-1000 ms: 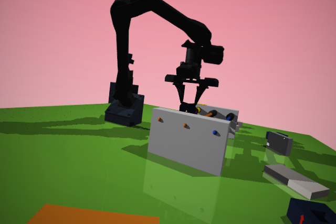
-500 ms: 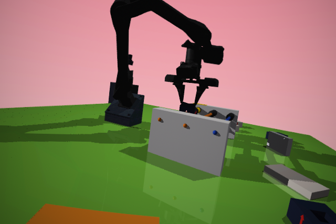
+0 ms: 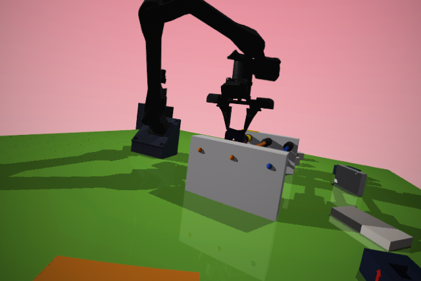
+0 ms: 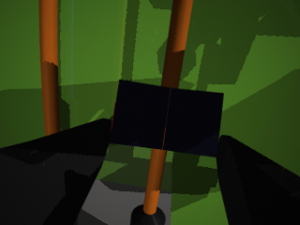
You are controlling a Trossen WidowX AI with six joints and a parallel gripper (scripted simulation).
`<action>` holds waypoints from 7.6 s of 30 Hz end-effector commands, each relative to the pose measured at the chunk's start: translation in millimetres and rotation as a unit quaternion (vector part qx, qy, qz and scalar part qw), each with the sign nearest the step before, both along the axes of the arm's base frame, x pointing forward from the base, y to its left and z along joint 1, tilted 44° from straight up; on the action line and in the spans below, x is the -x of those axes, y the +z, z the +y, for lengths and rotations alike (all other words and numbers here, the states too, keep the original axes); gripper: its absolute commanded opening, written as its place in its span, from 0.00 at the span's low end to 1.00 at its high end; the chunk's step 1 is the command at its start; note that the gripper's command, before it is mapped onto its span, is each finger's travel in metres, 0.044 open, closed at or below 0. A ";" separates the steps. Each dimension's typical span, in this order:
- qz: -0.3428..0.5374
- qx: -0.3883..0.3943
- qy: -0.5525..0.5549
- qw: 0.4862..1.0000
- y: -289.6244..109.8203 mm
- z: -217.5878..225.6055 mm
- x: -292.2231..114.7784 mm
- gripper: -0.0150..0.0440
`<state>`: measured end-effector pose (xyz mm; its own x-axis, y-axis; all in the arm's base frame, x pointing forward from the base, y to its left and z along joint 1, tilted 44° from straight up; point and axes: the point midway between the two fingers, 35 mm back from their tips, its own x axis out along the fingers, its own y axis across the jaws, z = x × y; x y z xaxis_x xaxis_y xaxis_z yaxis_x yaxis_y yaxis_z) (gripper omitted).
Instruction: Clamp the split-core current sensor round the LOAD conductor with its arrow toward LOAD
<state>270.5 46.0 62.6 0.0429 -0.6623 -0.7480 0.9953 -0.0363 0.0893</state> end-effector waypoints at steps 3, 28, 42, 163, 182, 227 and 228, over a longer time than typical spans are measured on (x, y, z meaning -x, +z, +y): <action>0.001 0.000 -0.001 1.000 0.0 -0.5 0.3 0.25; 0.001 0.000 -0.001 1.000 0.0 -0.5 0.3 0.25; 0.001 0.000 -0.001 1.000 0.0 -0.5 0.3 0.79; -0.029 0.013 0.020 0.999 -41.0 -32.6 -4.1 0.78; -0.028 0.013 0.020 0.999 -40.8 -32.4 -4.1 0.35; 0.025 0.004 -0.036 0.999 -38.8 -34.1 -7.3 0.57; 0.025 0.004 -0.036 0.999 -38.8 -34.1 -7.3 0.61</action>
<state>277.7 11.8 23.4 -0.0417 -0.6677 -0.7432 0.9936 -0.1058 0.0392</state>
